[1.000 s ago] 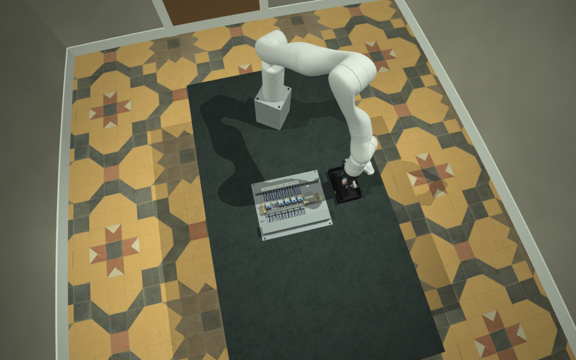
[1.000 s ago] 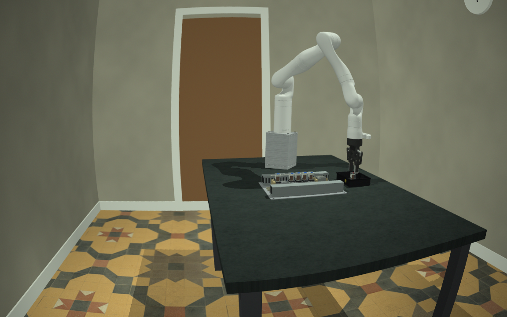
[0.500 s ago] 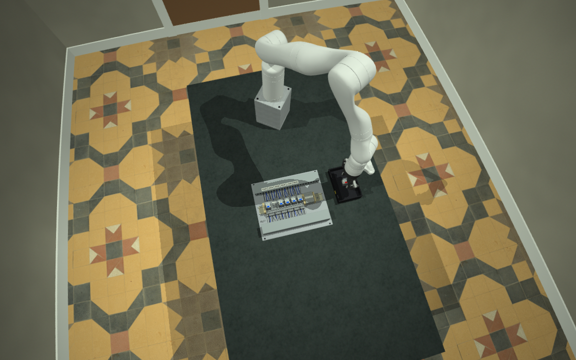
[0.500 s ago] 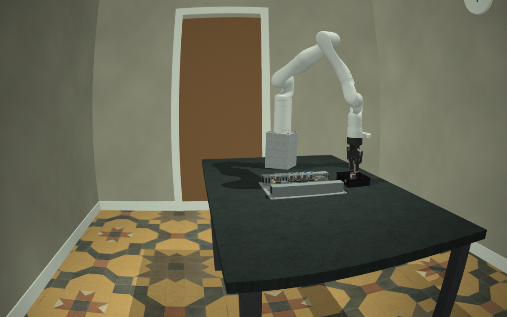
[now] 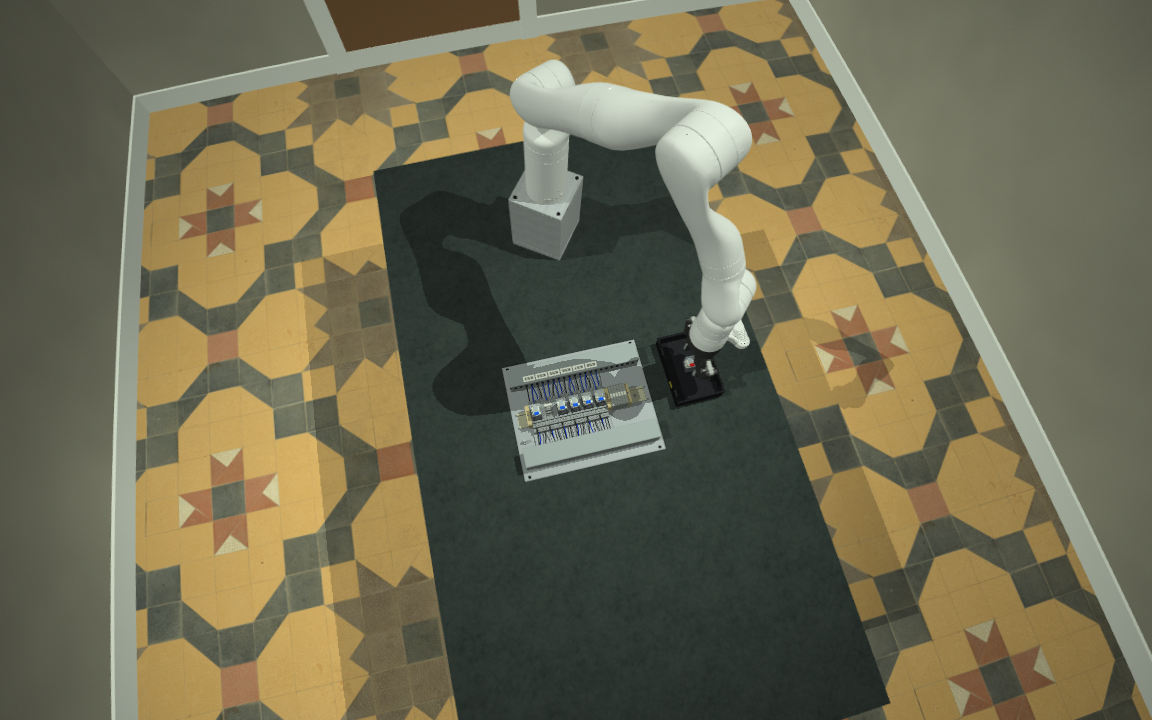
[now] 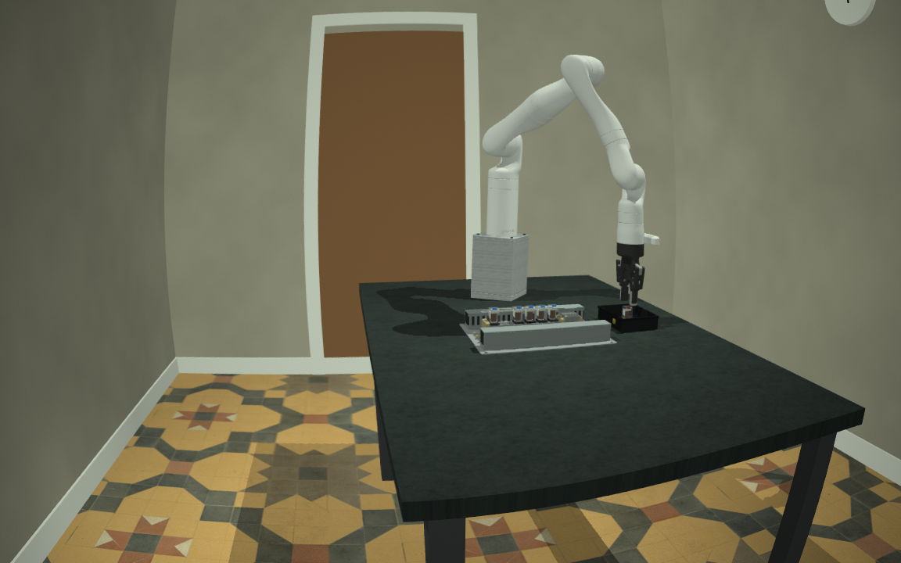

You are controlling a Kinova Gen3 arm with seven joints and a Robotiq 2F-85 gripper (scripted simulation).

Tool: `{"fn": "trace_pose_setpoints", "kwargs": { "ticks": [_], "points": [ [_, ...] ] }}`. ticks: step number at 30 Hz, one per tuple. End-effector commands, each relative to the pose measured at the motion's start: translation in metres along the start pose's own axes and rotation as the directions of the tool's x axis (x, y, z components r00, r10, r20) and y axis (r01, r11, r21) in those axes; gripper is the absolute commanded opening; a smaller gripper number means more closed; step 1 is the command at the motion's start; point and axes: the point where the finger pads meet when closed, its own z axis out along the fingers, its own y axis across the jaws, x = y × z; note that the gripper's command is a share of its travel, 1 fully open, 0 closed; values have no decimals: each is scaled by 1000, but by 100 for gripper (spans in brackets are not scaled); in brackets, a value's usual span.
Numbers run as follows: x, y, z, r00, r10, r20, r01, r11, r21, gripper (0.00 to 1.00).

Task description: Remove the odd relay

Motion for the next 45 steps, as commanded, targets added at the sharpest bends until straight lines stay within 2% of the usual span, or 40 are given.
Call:
{"fn": "trace_pose_setpoints", "kwargs": {
  "ticks": [1,19,23,33,45],
  "points": [
    [0,1,-1,1000,0,-1,0,1000,-2,61],
    [0,1,-4,1000,0,-1,0,1000,-2,61],
    [0,1,-18,1000,0,-1,0,1000,-2,61],
    [0,1,-74,1000,0,-1,0,1000,-2,61],
    [0,1,-81,1000,0,-1,0,1000,-2,61]
  ]
}}
